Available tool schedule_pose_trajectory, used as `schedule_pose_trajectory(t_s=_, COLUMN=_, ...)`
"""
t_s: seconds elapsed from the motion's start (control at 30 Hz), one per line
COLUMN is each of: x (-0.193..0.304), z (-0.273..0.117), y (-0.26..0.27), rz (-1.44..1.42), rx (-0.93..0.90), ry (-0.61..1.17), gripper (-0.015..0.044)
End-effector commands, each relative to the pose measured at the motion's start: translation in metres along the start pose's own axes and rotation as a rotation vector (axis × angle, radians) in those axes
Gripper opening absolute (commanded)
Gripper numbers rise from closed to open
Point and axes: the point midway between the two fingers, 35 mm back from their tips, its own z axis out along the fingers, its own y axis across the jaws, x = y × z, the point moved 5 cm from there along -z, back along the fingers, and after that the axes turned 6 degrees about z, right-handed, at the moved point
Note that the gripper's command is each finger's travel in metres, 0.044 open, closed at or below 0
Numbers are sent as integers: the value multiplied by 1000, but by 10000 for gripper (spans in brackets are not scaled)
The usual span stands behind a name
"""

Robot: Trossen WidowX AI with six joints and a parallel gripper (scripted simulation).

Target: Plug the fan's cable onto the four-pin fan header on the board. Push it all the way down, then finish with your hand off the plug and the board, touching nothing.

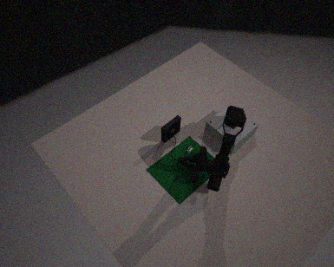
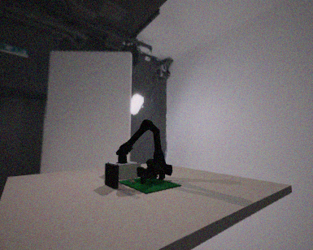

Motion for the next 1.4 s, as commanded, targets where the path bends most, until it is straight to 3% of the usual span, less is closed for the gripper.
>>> schedule_pose_trajectory(t_s=0.0, x=0, z=0, y=0, rz=0, rx=0, ry=0, gripper=0)
schedule_pose_trajectory(t_s=1.0, x=0, z=0, y=0, rz=0, rx=0, ry=0, gripper=0)
schedule_pose_trajectory(t_s=1.17, x=0, z=0, y=0, rz=0, rx=0, ry=0, gripper=131)
schedule_pose_trajectory(t_s=1.37, x=0, z=0, y=0, rz=0, rx=0, ry=0, gripper=140)
